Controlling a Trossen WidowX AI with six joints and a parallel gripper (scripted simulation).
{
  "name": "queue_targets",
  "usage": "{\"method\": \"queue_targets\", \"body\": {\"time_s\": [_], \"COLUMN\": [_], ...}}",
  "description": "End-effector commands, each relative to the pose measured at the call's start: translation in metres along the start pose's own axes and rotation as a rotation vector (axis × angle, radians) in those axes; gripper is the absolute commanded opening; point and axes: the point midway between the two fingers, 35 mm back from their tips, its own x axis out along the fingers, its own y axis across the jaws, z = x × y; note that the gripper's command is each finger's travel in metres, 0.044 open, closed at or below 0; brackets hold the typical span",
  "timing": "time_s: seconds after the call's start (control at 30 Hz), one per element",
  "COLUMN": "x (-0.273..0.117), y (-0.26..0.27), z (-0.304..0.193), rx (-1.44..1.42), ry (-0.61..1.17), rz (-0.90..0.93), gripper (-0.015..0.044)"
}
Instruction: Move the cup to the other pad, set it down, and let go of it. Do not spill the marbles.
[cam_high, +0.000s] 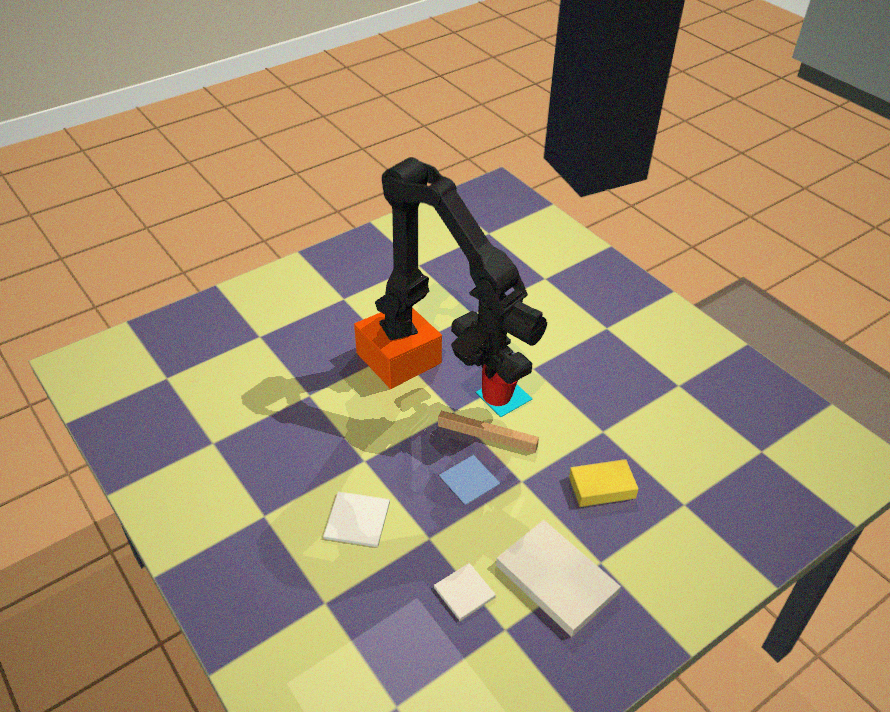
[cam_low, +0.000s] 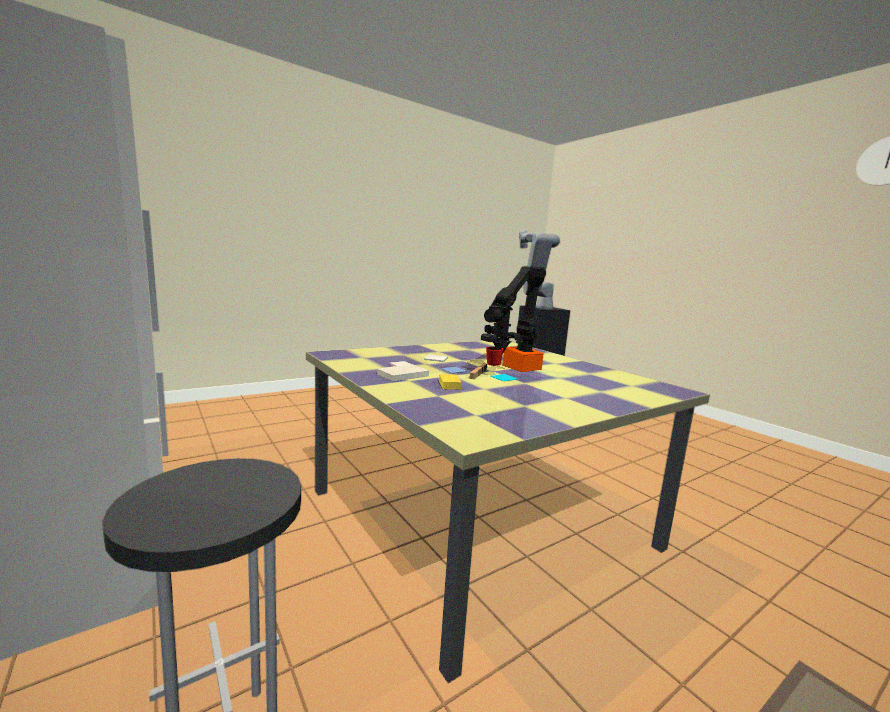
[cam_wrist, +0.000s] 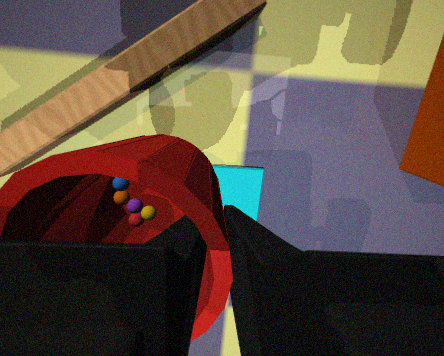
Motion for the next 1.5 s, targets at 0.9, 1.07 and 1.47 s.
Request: {"method": "queue_targets", "body": {"time_s": [0.9,1.07,1.47], "x": [-0.004,0.002,0.021], "y": [-0.030,-0.029,-0.029], "z": [-0.043,-0.044,-0.045], "rx": [0.001,0.001,0.001], "ry": [0.009,0.009,0.009], "rz": [0.000,0.000,-0.001], "gripper": [0.0000,0.0000,0.0000]}}
